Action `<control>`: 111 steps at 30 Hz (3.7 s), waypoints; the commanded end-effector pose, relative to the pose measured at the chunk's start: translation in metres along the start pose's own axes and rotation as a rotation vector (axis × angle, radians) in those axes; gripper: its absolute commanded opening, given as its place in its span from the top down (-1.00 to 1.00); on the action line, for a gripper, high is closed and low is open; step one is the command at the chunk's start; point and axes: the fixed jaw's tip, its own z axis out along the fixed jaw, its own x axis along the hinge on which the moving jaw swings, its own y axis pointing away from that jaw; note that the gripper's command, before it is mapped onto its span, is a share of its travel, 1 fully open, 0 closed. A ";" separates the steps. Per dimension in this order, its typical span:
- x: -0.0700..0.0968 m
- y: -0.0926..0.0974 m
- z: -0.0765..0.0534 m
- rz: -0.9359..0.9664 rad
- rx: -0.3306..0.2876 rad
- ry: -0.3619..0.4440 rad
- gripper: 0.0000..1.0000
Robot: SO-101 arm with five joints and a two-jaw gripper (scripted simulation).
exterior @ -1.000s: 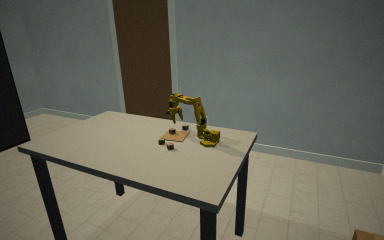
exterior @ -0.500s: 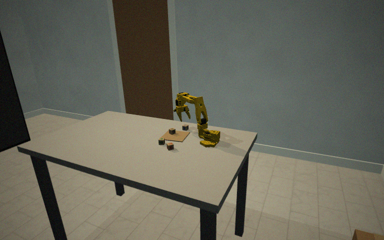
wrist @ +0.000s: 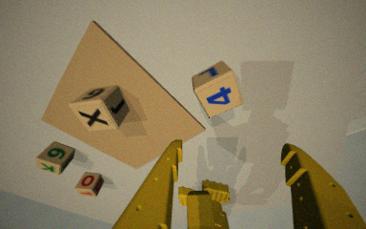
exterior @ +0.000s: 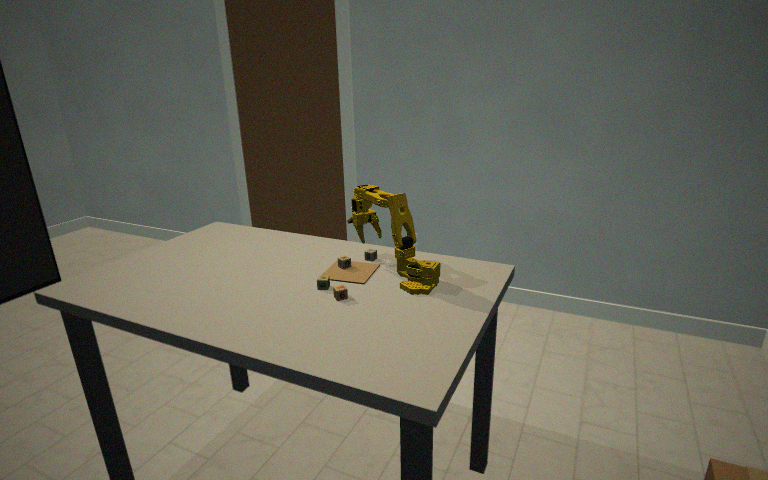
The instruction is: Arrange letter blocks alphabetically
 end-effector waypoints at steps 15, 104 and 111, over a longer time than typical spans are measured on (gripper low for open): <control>-0.010 -0.001 -0.056 0.008 -0.025 -0.286 0.30; 0.008 0.100 0.006 -0.110 -0.005 -0.038 0.30; 0.008 0.100 0.006 -0.110 -0.005 -0.038 0.30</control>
